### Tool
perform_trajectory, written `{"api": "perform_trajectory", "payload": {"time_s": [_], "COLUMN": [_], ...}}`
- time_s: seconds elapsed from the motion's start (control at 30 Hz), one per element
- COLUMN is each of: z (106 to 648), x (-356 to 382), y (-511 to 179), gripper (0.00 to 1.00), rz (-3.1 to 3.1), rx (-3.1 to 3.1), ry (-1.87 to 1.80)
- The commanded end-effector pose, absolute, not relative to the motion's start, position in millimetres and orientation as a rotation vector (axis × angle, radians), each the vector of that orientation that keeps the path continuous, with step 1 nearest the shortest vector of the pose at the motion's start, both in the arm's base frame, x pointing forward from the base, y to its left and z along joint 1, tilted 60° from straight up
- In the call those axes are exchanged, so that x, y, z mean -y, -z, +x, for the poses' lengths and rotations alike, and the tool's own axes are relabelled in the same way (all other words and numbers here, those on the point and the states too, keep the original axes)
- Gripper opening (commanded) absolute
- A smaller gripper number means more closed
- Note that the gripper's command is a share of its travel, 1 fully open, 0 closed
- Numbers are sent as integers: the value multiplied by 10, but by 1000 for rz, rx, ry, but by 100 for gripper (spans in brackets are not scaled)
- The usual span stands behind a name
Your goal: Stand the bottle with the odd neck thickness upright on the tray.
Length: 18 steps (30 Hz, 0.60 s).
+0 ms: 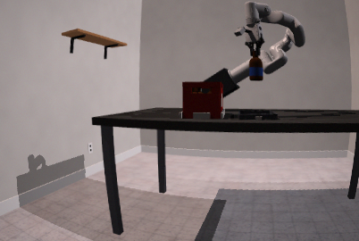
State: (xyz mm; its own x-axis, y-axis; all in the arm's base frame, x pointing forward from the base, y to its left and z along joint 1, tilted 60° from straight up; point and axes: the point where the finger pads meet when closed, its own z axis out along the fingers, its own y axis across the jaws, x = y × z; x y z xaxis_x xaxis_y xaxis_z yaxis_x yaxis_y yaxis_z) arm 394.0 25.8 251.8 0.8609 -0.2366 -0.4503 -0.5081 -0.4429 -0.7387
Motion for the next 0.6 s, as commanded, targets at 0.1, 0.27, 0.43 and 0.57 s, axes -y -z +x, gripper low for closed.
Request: {"api": "perform_trajectory", "payload": {"time_s": [0.1, 0.27, 0.43, 0.57], "z": [3946, 3946, 3946, 3945], "x": [-250, -259, -272, -298], "y": [-2524, -2518, -2511, -2496], "gripper": [0, 0, 0, 0], "rz": [-2045, -2045, -2045, -2045], "rx": [-543, -543, -543, -543], "ry": [-343, -343, -343, -343]}}
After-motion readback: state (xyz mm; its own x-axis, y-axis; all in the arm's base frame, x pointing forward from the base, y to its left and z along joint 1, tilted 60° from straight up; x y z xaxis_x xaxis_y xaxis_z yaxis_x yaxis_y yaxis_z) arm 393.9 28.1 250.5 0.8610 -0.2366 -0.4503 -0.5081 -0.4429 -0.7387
